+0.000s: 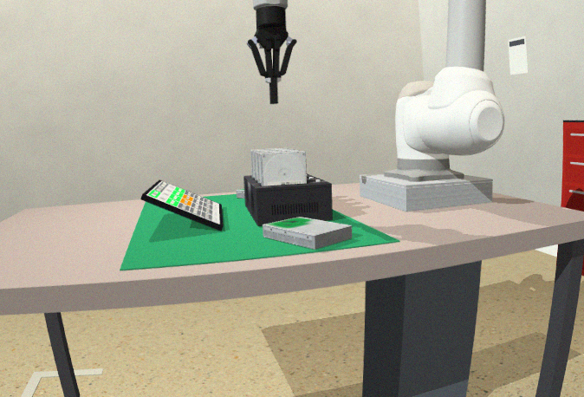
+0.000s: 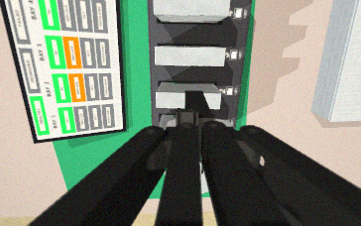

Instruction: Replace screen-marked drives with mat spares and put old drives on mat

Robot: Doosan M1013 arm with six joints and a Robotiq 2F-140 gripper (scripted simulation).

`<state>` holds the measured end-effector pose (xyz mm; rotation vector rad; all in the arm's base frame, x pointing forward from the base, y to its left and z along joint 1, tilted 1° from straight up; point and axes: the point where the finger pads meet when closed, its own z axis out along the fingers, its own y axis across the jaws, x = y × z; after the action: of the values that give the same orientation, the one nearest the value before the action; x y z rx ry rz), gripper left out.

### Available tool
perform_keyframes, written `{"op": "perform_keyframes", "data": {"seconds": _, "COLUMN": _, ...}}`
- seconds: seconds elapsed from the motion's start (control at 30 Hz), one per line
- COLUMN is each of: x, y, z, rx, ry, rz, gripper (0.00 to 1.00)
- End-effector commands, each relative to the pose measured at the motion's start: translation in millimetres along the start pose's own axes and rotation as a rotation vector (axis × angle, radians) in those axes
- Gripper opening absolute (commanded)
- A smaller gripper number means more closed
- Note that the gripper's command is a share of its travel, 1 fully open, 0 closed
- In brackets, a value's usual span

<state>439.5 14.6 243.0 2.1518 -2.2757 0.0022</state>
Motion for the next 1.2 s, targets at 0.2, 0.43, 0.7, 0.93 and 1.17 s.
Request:
{"op": "perform_keyframes", "data": {"seconds": 0.2, "x": -28.3, "y": -8.3, "z": 6.2, "rx": 0.001, "ry": 0.000, "rz": -0.374, "gripper": 0.10}}
{"op": "perform_keyframes", "data": {"seconds": 0.43, "x": -62.9, "y": -15.0, "z": 14.5, "rx": 0.001, "ry": 0.004, "rz": -0.669, "gripper": 0.10}}
{"op": "perform_keyframes", "data": {"seconds": 0.7, "x": -140.4, "y": -19.5, "z": 33.6, "rx": -0.001, "ry": 0.016, "rz": -1.205, "gripper": 0.10}}
{"op": "perform_keyframes", "data": {"seconds": 0.93, "x": -213.4, "y": -11.1, "z": 52.4, "rx": -0.003, "ry": 0.023, "rz": -1.615, "gripper": 0.10}}
{"op": "perform_keyframes", "data": {"seconds": 1.17, "x": -256.6, "y": -0.5, "z": 64.2, "rx": -0.007, "ry": 0.033, "rz": -1.982, "gripper": 0.10}}
